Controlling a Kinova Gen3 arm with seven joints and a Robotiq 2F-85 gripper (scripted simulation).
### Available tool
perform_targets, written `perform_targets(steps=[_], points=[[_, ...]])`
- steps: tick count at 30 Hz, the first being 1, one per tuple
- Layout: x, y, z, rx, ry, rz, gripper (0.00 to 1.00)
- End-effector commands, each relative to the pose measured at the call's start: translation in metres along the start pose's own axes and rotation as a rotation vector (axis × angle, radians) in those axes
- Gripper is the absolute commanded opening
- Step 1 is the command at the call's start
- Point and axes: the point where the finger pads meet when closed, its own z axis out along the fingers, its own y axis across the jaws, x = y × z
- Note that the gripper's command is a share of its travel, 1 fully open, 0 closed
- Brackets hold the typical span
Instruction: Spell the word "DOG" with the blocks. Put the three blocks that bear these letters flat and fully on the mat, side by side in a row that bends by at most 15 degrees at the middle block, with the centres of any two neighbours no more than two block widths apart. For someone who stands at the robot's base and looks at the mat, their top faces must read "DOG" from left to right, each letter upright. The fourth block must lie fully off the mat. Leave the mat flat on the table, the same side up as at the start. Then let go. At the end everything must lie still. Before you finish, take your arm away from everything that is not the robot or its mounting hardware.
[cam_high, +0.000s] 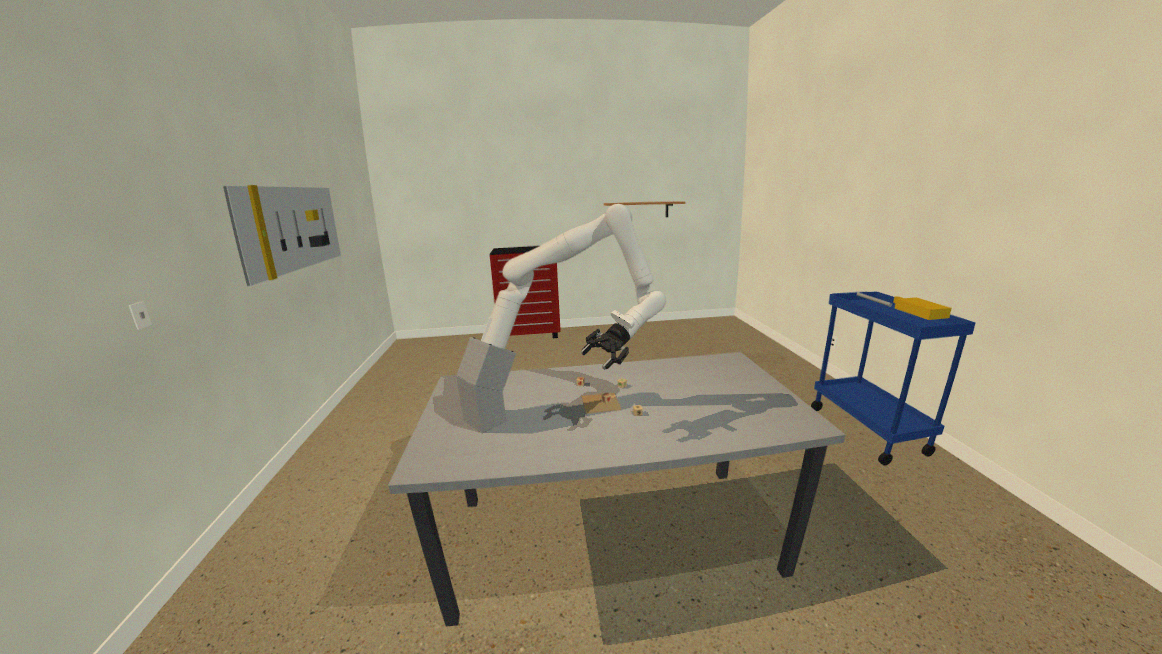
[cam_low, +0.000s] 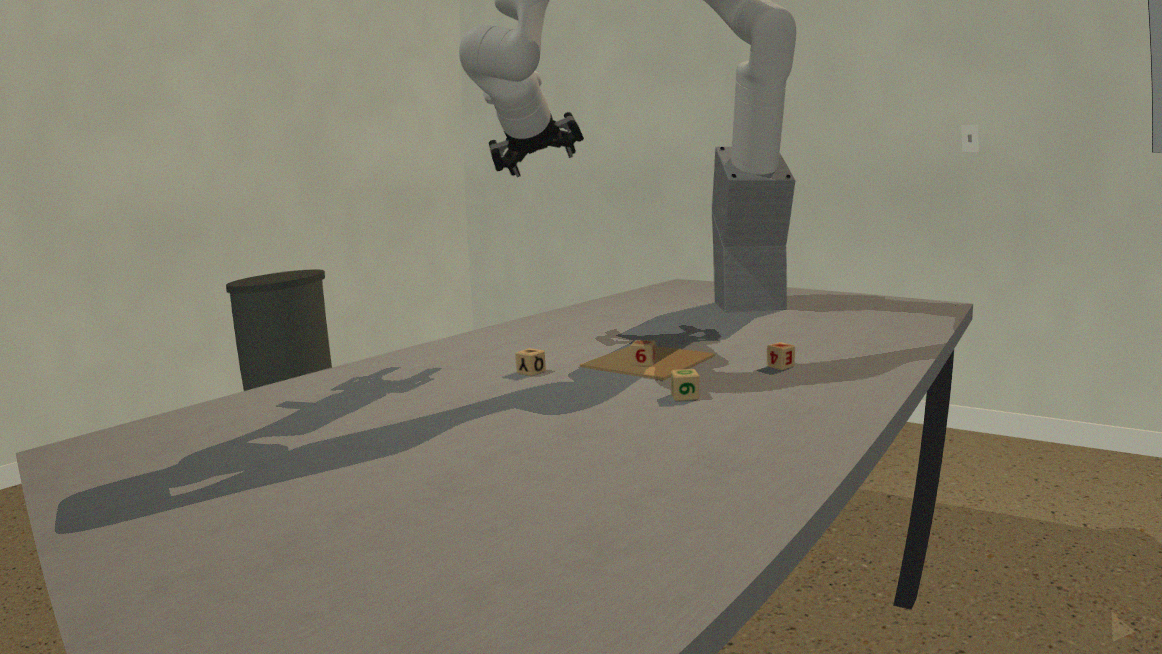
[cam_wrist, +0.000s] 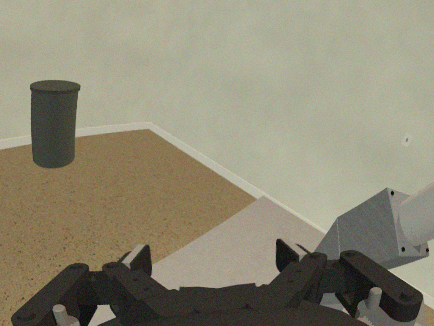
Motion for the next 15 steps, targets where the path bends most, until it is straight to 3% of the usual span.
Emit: perform_targets(steps=[1, 15], points=[[-0.009, -0.0003, -0.0097, 0.018, -0.022, 0.038, 1.0], [-0.0146, 0.0009, -0.0169, 0.026, -0.036, 0.074, 1.0]])
